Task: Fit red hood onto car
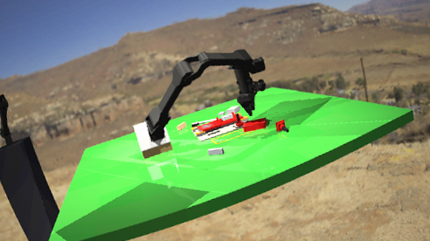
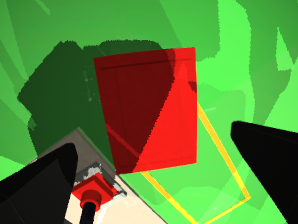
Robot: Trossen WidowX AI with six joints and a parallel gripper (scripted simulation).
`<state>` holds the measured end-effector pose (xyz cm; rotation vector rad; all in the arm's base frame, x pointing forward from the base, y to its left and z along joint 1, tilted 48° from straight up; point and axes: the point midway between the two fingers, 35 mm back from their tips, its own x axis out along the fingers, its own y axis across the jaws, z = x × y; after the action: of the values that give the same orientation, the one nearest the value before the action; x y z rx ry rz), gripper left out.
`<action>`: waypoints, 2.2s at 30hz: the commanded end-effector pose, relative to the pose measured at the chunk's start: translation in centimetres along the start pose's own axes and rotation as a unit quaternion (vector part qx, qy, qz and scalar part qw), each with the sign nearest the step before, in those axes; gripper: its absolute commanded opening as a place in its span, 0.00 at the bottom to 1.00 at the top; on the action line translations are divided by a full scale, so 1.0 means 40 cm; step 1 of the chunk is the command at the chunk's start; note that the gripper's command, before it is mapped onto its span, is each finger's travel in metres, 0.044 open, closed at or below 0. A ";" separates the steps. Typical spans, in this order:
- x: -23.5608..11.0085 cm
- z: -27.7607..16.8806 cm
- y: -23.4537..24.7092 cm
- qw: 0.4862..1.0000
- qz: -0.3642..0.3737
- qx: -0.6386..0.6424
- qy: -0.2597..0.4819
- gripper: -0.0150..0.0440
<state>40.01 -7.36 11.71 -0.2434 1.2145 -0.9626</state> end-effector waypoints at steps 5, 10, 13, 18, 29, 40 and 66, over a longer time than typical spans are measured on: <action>0.017 -0.003 -0.001 1.000 -0.003 -0.003 0.000 1.00; 0.026 -0.003 -0.001 1.000 -0.003 -0.003 0.000 1.00; 0.032 -0.003 -0.002 1.000 -0.003 -0.003 0.000 1.00; 0.041 -0.003 -0.002 1.000 -0.003 -0.003 0.000 1.00; 0.061 -0.003 -0.003 1.000 -0.004 -0.003 0.000 1.00; 0.081 -0.005 -0.005 1.000 -0.004 -0.003 -0.001 1.00; 0.112 -0.005 -0.005 1.000 -0.004 -0.003 -0.001 1.00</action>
<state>39.95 -10.55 8.89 -0.2462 1.2138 -0.9642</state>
